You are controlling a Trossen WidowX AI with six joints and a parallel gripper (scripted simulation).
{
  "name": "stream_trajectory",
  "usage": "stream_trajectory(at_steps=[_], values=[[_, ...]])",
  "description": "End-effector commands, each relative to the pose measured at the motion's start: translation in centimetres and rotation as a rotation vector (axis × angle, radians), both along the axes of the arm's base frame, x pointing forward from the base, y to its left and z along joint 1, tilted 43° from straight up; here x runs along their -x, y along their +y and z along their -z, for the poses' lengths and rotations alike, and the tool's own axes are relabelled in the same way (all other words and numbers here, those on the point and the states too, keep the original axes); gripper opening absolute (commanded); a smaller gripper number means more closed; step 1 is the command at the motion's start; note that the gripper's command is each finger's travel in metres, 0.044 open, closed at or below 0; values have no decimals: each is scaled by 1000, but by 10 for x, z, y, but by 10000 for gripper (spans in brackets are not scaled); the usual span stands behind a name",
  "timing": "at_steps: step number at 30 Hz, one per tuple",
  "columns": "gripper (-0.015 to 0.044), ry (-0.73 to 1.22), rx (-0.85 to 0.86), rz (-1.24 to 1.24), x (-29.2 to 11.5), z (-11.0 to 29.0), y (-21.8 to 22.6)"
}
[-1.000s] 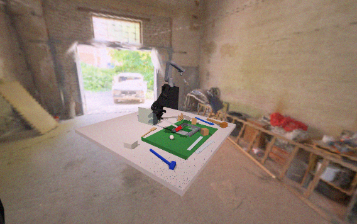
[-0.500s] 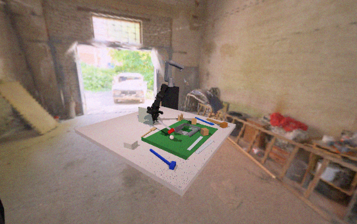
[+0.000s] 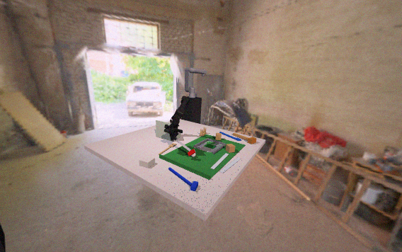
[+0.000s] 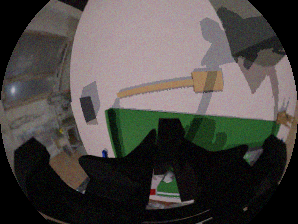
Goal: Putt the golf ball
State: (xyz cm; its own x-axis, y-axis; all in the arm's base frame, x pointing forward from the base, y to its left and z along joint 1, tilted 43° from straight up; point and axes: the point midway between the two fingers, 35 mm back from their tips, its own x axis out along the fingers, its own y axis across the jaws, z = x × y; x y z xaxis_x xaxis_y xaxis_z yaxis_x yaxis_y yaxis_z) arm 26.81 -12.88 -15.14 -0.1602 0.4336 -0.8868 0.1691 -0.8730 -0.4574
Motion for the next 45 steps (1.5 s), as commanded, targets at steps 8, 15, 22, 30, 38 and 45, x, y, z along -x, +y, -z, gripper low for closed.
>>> stream_trajectory(at_steps=[8, 15, 22, 30, 38, 45], values=[[0, -11, 2, 12, 0, 13, 6], [0, -12, 2, 12, 2, 23, 11], [0, -8, 4, 2, 2, 23, 10], [0, -8, 4, 4, 1, 26, 7], [0, -13, 4, 12, -2, 45, -11], [0, -13, 4, 12, -2, 46, -11]])
